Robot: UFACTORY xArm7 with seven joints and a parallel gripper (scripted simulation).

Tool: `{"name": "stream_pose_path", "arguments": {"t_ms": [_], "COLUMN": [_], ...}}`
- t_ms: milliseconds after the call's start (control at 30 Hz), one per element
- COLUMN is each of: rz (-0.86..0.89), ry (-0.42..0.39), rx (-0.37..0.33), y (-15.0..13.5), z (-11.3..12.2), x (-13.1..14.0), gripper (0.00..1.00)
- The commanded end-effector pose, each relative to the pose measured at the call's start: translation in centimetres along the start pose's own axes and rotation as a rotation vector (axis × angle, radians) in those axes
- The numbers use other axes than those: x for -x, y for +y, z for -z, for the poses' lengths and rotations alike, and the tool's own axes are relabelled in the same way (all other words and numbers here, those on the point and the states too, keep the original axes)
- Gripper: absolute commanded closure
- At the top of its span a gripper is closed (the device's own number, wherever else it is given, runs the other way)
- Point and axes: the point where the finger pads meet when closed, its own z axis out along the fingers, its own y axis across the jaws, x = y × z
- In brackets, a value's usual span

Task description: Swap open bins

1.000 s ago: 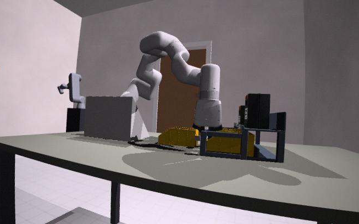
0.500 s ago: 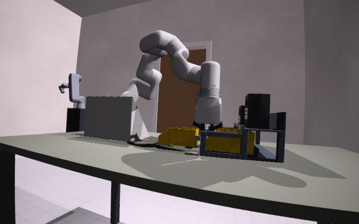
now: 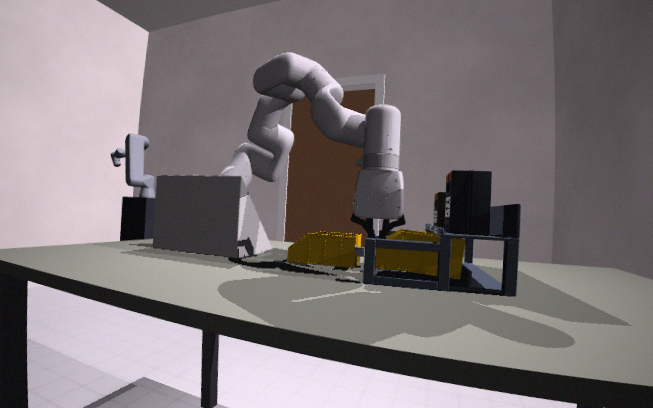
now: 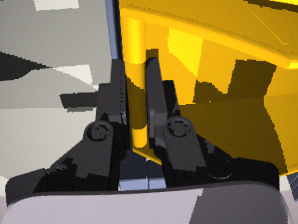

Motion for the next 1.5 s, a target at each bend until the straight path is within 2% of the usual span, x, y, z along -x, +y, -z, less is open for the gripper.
{"name": "stream_pose_path", "arguments": {"t_ms": [0,933,1467], "rz": [0.0,0.0,0.0], "ry": [-0.003,-0.003,-0.003], "rx": [0.004,0.004,0.004], "y": [0.1,0.1,-1.0], "z": [0.5,0.6,0.6], "x": [0.1,0.1,0.1], "gripper": [1.0,1.0,1.0]}}
